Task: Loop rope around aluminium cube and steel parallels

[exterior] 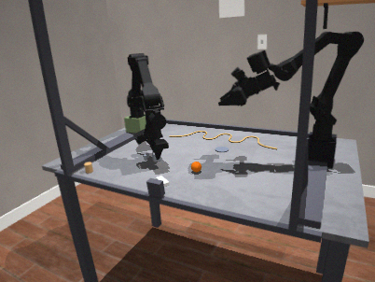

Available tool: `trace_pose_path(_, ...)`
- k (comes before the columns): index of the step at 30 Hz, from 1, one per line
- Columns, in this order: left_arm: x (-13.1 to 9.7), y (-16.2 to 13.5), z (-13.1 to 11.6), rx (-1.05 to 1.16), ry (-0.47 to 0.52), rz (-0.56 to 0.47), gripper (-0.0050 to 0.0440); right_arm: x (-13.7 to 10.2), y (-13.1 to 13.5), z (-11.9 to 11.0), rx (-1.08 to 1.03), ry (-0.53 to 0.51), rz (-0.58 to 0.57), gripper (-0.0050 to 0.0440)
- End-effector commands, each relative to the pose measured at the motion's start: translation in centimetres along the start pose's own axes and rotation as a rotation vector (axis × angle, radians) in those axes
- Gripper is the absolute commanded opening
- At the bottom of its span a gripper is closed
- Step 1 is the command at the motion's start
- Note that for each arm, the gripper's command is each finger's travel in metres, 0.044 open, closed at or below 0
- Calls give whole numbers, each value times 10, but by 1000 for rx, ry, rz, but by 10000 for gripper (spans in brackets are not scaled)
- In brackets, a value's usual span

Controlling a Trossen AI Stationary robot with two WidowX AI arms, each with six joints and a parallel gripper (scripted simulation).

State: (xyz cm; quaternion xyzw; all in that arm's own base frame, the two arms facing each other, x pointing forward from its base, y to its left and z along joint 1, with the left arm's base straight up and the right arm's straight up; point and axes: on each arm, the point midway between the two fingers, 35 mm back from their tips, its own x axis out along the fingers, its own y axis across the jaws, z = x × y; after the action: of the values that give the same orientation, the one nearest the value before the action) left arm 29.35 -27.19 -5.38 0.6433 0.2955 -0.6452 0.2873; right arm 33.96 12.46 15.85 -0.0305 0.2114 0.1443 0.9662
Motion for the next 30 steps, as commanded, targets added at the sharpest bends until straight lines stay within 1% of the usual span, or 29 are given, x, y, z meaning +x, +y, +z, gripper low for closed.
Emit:
trace_pose_path(1, -9, 7, -1, -8, -2, 36, 110, -3, -1, 12, 6, -34, -3, 400)
trace_pose_path(8, -13, 9, -1, -6, -2, 46, 110, -3, -1, 12, 6, -34, -3, 400)
trace_pose_path(13, -13, 9, -1, -6, -2, 46, 230, -3, -1, 12, 6, -34, -3, 400)
trace_pose_path(14, -22, 12, -1, -8, -3, 62, 251, -3, -1, 12, 6, -34, -3, 400)
trace_pose_path(17, -42, 13, -1, -8, -3, 70, 251, -3, -1, 12, 6, -34, -3, 400)
trace_pose_path(19, -42, 13, -1, -8, -3, 70, 251, -3, -1, 12, 6, -34, -3, 400)
trace_pose_path(23, -71, 12, -1, -8, -3, 71, 251, -3, -1, 12, 6, -34, -3, 400)
trace_pose_path(25, -80, 11, -1, -8, -3, 71, 251, -3, -1, 12, 6, -34, -3, 400)
trace_pose_path(27, -77, 7, -2, -7, 6, 56, 203, -3, -1, 12, 6, -34, -3, 400)
trace_pose_path(28, -77, 4, -5, -9, 13, 50, 179, -3, -3, 16, 9, -43, -8, 400)
trace_pose_path(30, -73, -8, -11, -17, 42, 13, 131, 3, -9, 17, 13, -38, -18, 400)
